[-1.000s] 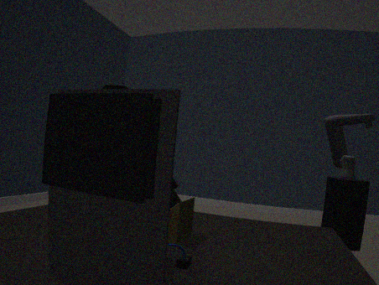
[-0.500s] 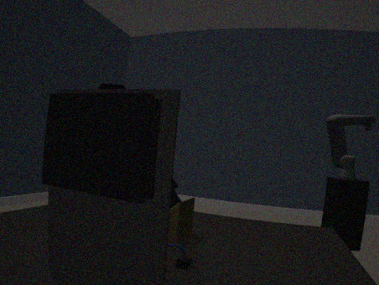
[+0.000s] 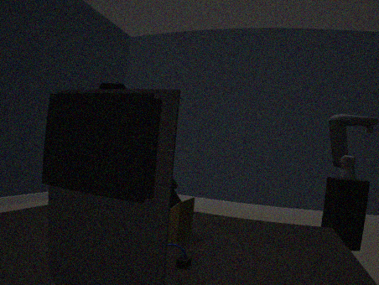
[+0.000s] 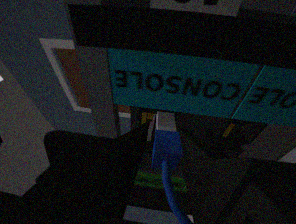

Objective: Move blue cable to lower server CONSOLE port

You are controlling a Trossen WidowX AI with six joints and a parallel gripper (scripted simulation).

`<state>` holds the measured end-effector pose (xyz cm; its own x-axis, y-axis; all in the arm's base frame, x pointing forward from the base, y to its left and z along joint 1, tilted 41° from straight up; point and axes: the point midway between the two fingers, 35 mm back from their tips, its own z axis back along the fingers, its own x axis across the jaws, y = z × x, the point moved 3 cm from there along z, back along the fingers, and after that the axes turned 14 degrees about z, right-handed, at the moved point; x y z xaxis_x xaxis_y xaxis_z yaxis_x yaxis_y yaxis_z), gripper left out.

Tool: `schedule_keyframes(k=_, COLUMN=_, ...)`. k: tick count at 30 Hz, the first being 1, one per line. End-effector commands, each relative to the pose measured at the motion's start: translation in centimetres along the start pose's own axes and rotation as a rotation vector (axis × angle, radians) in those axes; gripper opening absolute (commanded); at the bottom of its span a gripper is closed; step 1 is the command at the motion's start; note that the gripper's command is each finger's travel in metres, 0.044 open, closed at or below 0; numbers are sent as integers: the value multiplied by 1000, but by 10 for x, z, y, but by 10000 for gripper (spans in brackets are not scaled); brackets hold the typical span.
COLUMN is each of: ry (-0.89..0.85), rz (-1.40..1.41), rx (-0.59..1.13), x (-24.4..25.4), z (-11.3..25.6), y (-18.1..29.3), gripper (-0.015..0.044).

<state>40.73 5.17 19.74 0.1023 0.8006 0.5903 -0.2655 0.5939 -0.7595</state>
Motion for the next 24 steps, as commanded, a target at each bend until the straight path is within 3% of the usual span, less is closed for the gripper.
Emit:
schedule_keyframes(k=1, ry=5, rz=0, rx=-2, x=-1, z=0, y=0, gripper=119)
schedule_keyframes(k=19, ry=5, rz=0, rx=-2, x=-1, z=0, y=0, gripper=0)
schedule_keyframes(k=24, ry=3, rz=1, rx=-3, x=-1, z=-1, y=0, gripper=0)
